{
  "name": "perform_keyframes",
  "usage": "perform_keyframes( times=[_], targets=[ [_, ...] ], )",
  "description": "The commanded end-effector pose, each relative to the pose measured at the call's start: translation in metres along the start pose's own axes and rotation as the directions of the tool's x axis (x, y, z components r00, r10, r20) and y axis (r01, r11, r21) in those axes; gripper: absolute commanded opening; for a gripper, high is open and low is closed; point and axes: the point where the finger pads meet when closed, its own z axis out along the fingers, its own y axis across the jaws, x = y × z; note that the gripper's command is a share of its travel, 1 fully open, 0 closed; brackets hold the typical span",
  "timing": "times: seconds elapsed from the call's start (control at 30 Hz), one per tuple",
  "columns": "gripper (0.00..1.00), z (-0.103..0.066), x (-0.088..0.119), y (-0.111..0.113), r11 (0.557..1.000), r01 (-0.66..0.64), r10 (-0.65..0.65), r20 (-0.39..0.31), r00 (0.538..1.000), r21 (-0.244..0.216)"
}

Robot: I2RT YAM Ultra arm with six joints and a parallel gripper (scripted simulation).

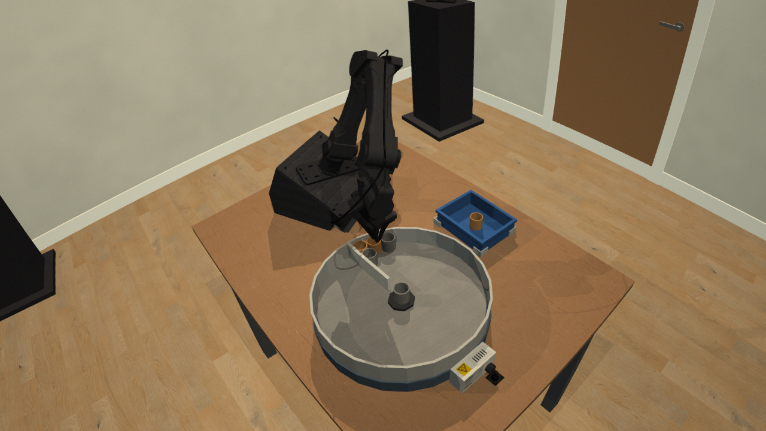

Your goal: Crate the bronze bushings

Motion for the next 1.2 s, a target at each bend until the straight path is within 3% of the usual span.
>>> perform_keyframes(
  times=[0.0,0.7,0.87,0.93,1.0,1.03,1.1,1.17],
  targets=[
    [0.13,-0.016,-0.006,0.011,0.999,0.012,-0.011,0.040,0.999,-0.040],
    [0.13,-0.016,-0.006,0.011,0.999,0.012,-0.011,0.040,0.999,-0.040],
    [0.13,-0.014,-0.007,0.017,0.998,0.021,-0.018,0.047,0.999,-0.060],
    [0.13,0.003,-0.001,0.000,1.000,0.005,-0.005,0.019,1.000,-0.009],
    [0.13,0.011,-0.001,-0.003,1.000,-0.003,0.003,0.011,1.000,0.010],
    [0.13,0.011,-0.004,-0.004,1.000,-0.011,0.011,0.015,1.000,0.008],
    [0.13,-0.004,-0.006,0.012,0.999,0.008,-0.006,0.042,0.999,-0.049],
    [0.13,-0.005,-0.007,0.014,0.998,0.010,-0.008,0.044,0.999,-0.054]
  ],
)
